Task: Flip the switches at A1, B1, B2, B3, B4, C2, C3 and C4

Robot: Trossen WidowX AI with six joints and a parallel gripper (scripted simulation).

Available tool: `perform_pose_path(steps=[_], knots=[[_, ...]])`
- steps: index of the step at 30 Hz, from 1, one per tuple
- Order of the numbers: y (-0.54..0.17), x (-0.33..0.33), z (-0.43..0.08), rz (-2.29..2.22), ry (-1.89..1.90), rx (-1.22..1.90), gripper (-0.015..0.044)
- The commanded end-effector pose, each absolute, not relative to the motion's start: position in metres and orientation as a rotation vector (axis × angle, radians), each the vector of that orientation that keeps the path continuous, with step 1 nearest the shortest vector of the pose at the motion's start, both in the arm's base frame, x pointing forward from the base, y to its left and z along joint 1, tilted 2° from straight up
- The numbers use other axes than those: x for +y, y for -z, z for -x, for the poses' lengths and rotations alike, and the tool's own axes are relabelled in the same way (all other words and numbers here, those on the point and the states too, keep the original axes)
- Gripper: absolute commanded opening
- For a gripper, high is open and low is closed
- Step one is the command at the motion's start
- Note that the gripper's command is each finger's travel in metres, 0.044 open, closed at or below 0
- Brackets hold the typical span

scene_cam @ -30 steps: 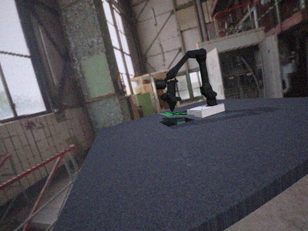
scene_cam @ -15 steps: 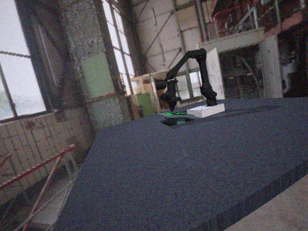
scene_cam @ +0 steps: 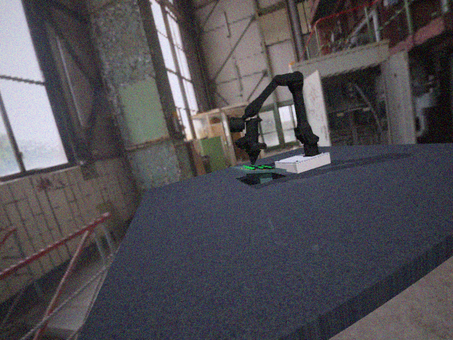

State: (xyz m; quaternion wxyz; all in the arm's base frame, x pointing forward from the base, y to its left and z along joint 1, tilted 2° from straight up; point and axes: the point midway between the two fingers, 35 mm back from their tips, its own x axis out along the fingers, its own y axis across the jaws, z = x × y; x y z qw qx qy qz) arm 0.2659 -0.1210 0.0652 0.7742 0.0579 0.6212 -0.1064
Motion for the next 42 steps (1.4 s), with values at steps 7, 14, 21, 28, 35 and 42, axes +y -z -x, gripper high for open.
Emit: perform_pose_path(steps=[7, 14, 21, 28, 35, 42], knots=[[-0.063, -0.121, -0.267, -0.125, 0.225, 1.346, 0.0], [-0.062, -0.121, -0.267, -0.125, 0.225, 1.346, 0.0], [-0.061, -0.121, -0.267, -0.125, 0.225, 1.346, 0.0], [-0.06, -0.121, -0.267, -0.125, 0.225, 1.346, 0.0], [-0.059, -0.121, -0.268, -0.125, 0.225, 1.346, 0.0], [-0.123, -0.115, -0.252, -0.122, 0.226, 1.321, 0.0]])
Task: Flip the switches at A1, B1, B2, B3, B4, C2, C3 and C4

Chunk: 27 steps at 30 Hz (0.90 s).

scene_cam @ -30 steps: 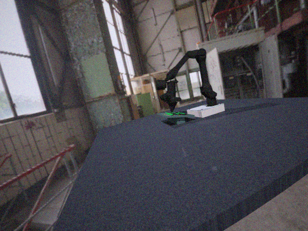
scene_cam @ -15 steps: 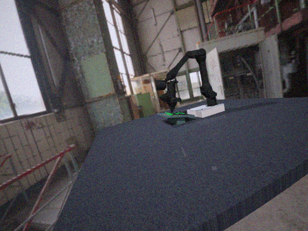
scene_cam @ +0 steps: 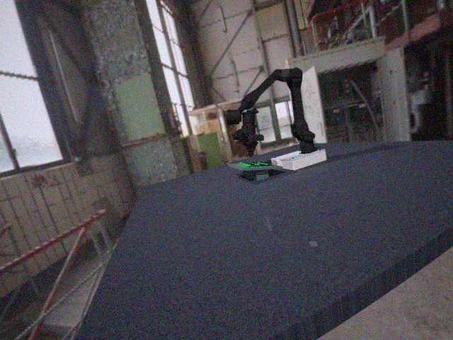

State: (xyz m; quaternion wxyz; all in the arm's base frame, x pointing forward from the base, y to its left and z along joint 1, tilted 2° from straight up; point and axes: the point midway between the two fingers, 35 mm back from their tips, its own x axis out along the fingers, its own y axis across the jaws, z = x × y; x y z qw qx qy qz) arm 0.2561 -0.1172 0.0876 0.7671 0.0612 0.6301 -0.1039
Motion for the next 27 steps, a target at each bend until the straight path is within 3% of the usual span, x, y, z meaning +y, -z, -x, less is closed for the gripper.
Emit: perform_pose_path(steps=[1, 6, 12, 27], knots=[[-0.123, -0.115, -0.252, -0.122, 0.226, 1.321, 0.0], [-0.123, -0.112, -0.251, -0.123, 0.226, 1.321, 0.0], [-0.111, -0.051, -0.228, -0.127, 0.222, 1.324, 0.0], [-0.077, -0.053, -0.236, -0.131, 0.221, 1.349, 0.0]])
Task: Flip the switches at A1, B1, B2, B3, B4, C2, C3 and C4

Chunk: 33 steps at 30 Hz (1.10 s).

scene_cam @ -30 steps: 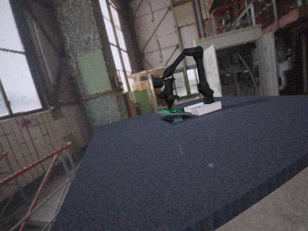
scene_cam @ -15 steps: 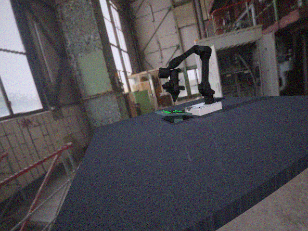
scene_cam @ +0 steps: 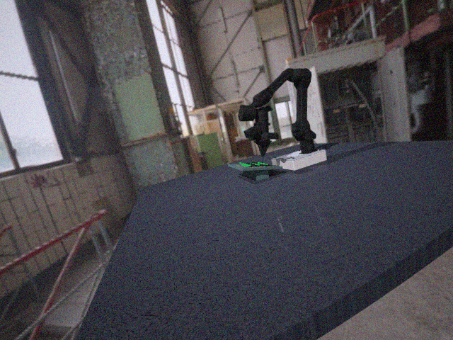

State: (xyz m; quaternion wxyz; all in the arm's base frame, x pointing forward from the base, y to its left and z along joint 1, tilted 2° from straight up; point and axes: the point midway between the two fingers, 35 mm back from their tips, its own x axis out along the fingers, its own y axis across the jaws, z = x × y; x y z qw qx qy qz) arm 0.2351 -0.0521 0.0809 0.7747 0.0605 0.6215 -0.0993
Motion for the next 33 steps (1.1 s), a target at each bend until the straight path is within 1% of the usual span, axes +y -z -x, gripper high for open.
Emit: perform_pose_path(steps=[1, 18, 33], knots=[[-0.077, -0.053, -0.236, -0.131, 0.221, 1.349, 0.0], [-0.054, -0.055, -0.242, -0.131, 0.221, 1.349, 0.0], [-0.054, -0.055, -0.242, -0.131, 0.221, 1.349, 0.0]])
